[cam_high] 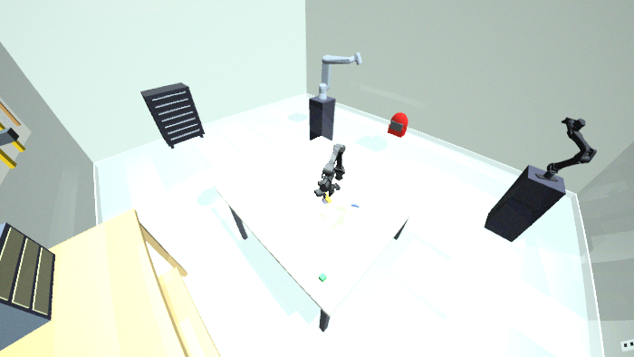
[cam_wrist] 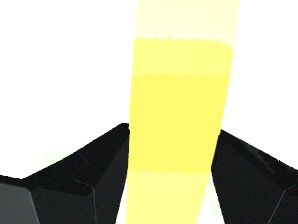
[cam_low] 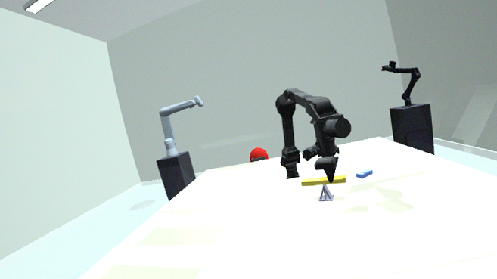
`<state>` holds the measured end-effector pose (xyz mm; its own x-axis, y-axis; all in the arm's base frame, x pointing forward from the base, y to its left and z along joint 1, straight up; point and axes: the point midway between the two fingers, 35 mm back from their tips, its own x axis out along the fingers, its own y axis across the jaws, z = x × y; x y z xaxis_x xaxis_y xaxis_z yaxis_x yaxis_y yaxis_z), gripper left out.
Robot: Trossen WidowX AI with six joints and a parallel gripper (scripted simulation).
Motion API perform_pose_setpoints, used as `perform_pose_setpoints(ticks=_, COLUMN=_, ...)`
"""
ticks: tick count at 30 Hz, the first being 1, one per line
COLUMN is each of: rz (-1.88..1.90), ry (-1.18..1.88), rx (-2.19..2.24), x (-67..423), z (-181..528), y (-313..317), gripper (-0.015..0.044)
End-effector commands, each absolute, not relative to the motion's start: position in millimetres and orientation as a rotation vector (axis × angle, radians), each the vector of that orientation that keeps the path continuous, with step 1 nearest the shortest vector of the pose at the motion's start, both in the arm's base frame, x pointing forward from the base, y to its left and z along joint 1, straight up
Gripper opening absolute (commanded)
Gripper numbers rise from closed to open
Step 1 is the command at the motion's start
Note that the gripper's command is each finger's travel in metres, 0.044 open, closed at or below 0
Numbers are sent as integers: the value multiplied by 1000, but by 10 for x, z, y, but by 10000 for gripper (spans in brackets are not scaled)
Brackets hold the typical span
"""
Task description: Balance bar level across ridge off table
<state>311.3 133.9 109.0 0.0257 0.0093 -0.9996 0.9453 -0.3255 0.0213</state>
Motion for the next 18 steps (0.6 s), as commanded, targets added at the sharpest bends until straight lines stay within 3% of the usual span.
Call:
perform_pose_setpoints(ticks=1, rz=-1424, ry=1028, rx=1471, x=3113, z=1074, y=1342, gripper=0)
perform_pose_setpoints(ticks=18, rz=-1424, ry=1028, rx=1471, x=3114, z=1083, y=1344, gripper=0)
